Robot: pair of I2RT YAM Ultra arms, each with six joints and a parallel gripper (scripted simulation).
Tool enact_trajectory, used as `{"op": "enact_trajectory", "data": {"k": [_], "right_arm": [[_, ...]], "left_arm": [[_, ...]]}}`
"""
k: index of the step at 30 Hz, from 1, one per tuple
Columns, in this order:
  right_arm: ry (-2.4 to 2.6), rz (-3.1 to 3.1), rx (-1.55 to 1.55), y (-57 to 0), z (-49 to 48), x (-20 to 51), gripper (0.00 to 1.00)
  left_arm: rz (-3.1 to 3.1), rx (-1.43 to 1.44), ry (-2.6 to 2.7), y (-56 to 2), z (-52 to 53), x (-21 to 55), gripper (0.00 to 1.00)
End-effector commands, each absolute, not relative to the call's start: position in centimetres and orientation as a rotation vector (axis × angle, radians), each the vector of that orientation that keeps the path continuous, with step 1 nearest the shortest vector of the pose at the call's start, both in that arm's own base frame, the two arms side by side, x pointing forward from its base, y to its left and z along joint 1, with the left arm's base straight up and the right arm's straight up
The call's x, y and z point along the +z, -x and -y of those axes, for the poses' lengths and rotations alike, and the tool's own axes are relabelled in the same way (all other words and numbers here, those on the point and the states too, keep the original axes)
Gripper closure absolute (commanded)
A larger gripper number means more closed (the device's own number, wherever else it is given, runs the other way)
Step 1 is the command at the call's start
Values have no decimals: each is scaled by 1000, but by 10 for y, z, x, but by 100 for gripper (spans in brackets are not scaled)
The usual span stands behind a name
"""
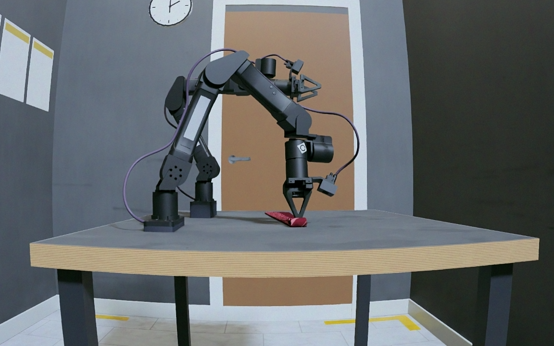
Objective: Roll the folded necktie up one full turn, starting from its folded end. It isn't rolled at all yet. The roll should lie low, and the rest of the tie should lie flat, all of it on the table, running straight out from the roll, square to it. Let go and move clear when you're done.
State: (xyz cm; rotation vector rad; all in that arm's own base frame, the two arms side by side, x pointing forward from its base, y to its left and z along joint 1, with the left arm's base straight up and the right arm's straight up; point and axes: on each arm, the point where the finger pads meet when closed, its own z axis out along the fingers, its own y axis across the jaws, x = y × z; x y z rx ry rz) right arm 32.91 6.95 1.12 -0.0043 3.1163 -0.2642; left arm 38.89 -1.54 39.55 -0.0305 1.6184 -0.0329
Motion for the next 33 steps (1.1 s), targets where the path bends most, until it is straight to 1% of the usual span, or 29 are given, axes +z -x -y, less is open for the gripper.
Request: {"op": "enact_trajectory", "data": {"k": [1, 17, 32, 33], "right_arm": [[7, -3103, -262, -331, -73, 10, 96], [7, -3103, -262, -331, -73, 10, 96], [10, -3113, -58, -331, -73, 40, 53], [10, -3113, -58, -331, -73, 40, 53]], "left_arm": [[-1572, -50, 32, -388, 16, 416, 0], [-1572, -50, 32, -388, 16, 416, 0], [-1572, -50, 32, -388, 16, 416, 0], [-1572, -50, 32, -388, 16, 416, 0]]}}
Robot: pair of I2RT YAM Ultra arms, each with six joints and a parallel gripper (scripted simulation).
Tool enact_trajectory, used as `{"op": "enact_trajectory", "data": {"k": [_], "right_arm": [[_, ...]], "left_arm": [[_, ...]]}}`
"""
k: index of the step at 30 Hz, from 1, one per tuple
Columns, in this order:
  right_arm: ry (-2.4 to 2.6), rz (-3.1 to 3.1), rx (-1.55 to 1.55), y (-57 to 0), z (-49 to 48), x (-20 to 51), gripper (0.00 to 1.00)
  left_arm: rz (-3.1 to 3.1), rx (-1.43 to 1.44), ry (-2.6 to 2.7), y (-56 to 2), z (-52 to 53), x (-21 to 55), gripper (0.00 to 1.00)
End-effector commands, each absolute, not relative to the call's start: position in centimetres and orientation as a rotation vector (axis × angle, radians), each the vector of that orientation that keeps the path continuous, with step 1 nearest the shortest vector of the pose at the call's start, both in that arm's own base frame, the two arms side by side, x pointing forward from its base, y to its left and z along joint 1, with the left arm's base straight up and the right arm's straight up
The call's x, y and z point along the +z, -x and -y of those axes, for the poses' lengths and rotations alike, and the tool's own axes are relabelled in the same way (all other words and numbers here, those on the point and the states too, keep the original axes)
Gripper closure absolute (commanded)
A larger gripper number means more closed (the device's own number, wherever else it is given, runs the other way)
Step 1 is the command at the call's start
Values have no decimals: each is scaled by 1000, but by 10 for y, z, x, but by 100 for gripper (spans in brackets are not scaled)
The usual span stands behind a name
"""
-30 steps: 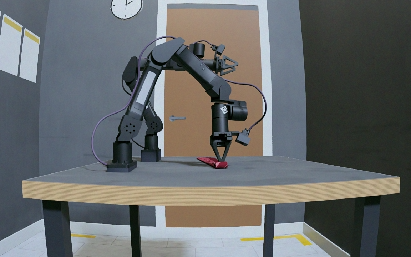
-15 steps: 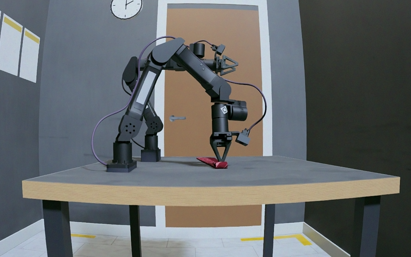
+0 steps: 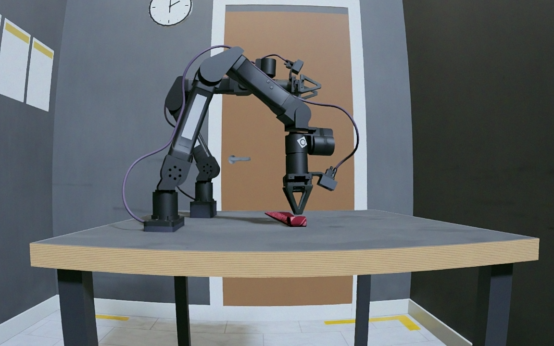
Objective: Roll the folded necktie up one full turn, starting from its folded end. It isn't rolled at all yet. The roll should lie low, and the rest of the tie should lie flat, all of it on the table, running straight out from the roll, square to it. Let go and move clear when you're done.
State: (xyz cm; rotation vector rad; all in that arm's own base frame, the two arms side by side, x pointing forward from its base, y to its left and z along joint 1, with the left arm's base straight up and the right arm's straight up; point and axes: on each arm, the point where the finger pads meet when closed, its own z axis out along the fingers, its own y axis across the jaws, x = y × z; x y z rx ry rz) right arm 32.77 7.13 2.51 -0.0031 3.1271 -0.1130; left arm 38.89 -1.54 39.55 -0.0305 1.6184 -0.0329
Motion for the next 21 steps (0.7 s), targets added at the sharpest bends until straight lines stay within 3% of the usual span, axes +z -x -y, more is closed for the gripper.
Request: {"op": "enact_trajectory", "data": {"k": [1, 21], "right_arm": [[10, -3113, -58, -331, -73, 40, 53], [13, -3110, 146, -331, -73, 70, 54]], "left_arm": [[-1572, -50, 32, -388, 16, 416, 0], [-1572, -50, 32, -388, 16, 416, 0]]}}
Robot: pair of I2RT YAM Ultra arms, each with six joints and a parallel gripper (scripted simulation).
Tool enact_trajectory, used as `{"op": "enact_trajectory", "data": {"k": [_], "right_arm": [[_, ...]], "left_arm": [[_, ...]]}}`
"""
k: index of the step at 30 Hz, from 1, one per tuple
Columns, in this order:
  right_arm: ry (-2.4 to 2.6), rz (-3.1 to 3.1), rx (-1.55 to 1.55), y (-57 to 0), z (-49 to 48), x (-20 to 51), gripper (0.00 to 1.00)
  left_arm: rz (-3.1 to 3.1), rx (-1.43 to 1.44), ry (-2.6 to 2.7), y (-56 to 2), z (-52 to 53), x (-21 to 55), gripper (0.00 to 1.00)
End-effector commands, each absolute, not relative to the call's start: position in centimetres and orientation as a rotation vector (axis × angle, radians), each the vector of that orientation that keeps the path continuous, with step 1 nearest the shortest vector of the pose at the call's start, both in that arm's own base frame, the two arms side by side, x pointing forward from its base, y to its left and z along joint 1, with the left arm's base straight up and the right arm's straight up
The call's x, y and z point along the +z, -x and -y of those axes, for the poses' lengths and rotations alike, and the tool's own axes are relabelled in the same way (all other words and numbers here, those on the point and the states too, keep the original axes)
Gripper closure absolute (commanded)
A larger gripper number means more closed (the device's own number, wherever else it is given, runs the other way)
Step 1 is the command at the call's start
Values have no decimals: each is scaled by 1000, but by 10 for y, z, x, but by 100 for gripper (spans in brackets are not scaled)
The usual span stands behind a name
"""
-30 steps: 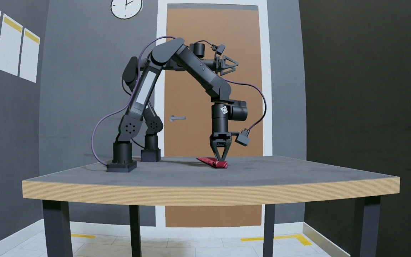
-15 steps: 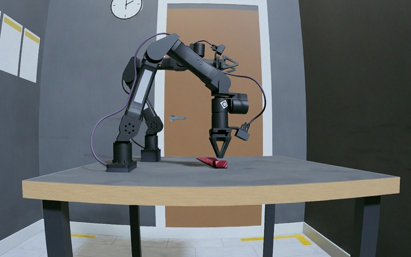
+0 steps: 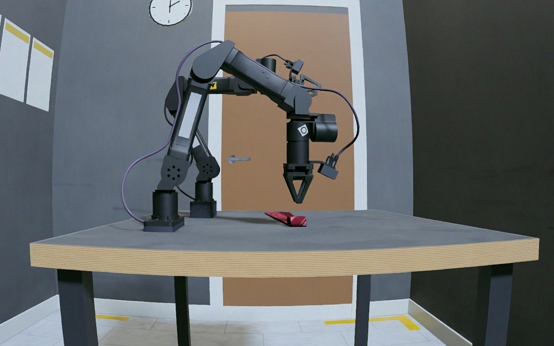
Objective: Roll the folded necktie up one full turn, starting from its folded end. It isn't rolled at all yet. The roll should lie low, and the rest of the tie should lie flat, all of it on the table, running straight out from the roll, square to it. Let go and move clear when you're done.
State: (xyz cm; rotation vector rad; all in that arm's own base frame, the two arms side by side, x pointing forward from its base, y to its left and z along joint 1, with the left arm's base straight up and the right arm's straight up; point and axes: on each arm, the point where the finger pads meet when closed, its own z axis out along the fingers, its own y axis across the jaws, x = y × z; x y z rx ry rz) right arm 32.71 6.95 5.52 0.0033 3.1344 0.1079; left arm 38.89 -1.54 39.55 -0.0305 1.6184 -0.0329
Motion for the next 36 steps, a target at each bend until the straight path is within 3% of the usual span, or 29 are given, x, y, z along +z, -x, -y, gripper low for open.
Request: {"op": "enact_trajectory", "data": {"k": [1, 36], "right_arm": [[13, -3110, 146, -331, -73, 70, 54], [13, -3109, 158, -331, -72, 70, 55]], "left_arm": [[-1572, -50, 32, -388, 16, 416, 0], [-1572, -50, 32, -388, 16, 416, 0]]}}
